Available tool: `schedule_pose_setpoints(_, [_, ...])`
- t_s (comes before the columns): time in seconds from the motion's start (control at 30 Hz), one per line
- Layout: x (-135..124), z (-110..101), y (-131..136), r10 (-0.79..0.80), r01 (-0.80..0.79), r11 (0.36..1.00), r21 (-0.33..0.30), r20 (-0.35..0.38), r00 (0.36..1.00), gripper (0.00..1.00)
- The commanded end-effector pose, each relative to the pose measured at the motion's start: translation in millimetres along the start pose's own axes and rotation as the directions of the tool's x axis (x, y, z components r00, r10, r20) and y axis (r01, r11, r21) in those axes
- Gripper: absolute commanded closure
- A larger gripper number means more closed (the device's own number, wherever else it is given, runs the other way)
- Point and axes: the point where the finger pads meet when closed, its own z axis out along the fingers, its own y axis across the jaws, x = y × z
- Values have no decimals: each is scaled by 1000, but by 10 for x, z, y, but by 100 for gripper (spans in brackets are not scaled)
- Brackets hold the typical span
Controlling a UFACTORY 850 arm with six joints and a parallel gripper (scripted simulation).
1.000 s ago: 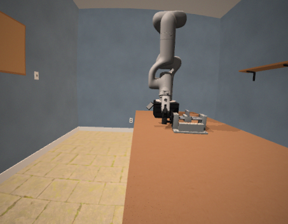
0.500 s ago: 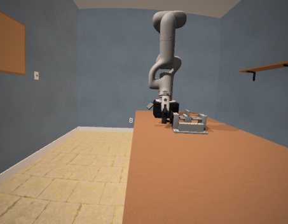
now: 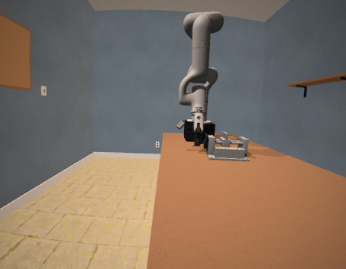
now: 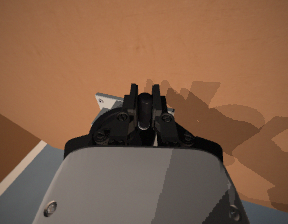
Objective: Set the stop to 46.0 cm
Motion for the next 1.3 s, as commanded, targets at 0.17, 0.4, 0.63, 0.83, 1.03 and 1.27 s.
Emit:
schedule_pose_setpoints(0.17, [0,-120,12,0,0,1000,1,0,1000,94])
schedule_pose_setpoints(0.4, [0,-217,-11,0,0,1000,1,0,1000,94])
schedule_pose_setpoints(0.63, [0,-285,-51,0,0,1000,1,0,1000,94])
schedule_pose_setpoints(0.83, [0,-355,-134,0,0,1000,1,0,1000,94])
schedule_pose_setpoints(1.03, [0,-388,-223,0,0,1000,1,0,1000,94])
schedule_pose_setpoints(1.27, [0,-382,-358,0,0,1000,1,0,1000,94])
